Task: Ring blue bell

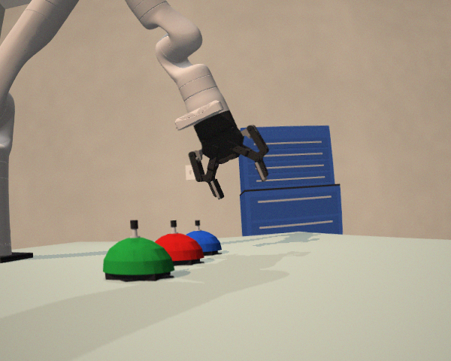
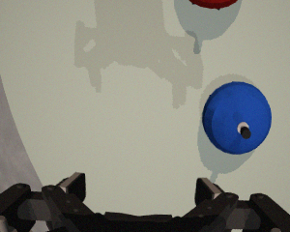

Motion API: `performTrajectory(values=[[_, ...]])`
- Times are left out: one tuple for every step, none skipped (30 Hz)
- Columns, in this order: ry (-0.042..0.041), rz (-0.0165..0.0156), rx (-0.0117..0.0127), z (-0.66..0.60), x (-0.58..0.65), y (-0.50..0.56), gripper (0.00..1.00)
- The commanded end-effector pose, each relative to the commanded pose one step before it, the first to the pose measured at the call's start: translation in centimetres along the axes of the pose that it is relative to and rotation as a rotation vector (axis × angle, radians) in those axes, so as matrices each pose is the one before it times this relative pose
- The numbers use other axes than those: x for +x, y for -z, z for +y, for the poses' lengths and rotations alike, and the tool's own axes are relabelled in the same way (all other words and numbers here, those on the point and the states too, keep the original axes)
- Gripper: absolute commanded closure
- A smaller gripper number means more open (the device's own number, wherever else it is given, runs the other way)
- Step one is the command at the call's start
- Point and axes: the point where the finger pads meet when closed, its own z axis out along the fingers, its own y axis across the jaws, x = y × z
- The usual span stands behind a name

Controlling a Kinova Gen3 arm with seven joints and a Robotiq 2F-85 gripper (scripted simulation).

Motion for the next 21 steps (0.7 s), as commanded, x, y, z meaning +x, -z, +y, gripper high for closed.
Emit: performTrajectory(values=[[0.00880,0.01378,-0.01886,0.325,0.064,0.326,0.00],[0.00000,0.00000,0.00000,0.000,0.000,0.000,0.00],[0.00009,-0.00767,0.00690,-0.156,-0.191,-0.022,0.00],[0.00005,0.00097,-0.00116,0.071,0.059,-0.013,0.00],[0.00002,0.00035,-0.00042,0.026,0.021,-0.005,0.00],[0.00000,0.00004,-0.00005,0.003,0.002,-0.001,0.00],[0.00903,0.01724,-0.02130,0.452,0.167,0.208,0.00],[0.00000,0.00000,0.00000,0.000,0.000,0.000,0.00],[0.00001,0.00019,-0.00023,0.014,0.011,-0.003,0.00],[0.00000,0.00000,0.00000,0.000,0.000,0.000,0.00],[0.00000,0.00000,0.00000,0.000,0.000,0.000,0.00],[0.00022,-0.00565,0.00451,-0.009,-0.071,-0.056,0.00],[0.00883,0.01616,-0.01989,0.382,0.119,0.230,0.00],[0.00000,0.00000,0.00000,0.000,0.000,0.000,0.00],[0.00007,-0.00605,0.00561,-0.139,-0.160,-0.016,0.00],[0.00009,-0.00083,0.00046,0.035,0.013,-0.023,0.00],[0.00004,0.00063,-0.00077,0.047,0.038,-0.011,0.00],[0.00001,0.00017,-0.00020,0.012,0.010,-0.003,0.00],[0.00870,0.01654,-0.02026,0.422,0.161,0.229,0.00],[0.00000,0.00000,0.00000,0.000,0.000,0.000,0.00],[0.00005,-0.00255,0.00232,-0.049,-0.061,-0.012,0.00]])
